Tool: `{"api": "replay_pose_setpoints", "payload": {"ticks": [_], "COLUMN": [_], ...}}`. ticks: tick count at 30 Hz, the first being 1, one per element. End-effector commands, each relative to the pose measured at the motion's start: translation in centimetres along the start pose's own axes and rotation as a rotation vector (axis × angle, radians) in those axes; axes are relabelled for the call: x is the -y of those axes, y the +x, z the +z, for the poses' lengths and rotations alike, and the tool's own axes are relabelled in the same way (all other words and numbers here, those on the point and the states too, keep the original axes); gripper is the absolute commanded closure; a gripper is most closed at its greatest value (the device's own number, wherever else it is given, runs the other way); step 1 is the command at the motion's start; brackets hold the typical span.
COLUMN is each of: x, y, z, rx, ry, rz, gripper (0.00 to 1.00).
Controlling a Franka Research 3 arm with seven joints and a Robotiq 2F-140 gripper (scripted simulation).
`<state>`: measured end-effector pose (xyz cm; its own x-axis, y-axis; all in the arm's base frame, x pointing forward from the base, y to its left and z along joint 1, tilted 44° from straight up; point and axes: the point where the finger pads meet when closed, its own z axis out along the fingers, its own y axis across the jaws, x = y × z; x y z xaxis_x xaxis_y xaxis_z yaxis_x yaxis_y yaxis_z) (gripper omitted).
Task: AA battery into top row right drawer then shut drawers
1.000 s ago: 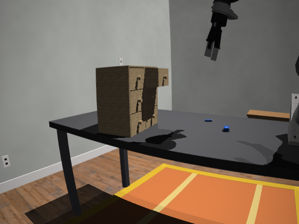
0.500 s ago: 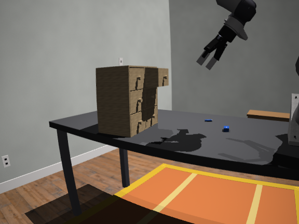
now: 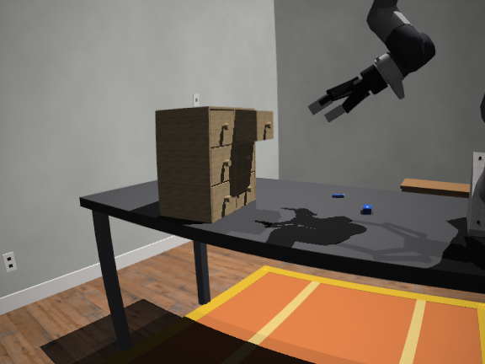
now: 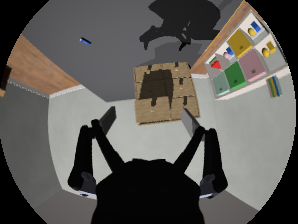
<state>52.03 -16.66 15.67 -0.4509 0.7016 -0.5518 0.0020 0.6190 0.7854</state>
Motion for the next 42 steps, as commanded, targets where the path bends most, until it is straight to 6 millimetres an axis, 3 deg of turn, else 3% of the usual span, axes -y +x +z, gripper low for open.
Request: {"api": "replay_pose_setpoints", "payload": {"ticks": [1, 20, 21, 42], "x": [-0.32, -0.28, -0.28, -0.28], "y": [-0.66, -0.47, -0.47, -0.48], "z": [1.07, 2.00, 2.00, 2.01], "rx": [0.135, 0.217, 0.217, 0.217], "ry": [-0.028, -0.034, -0.034, -0.034], "rz": [-0.170, -0.169, -0.169, -0.169], "gripper": [0.00, 0.00, 0.90, 0.90]}}
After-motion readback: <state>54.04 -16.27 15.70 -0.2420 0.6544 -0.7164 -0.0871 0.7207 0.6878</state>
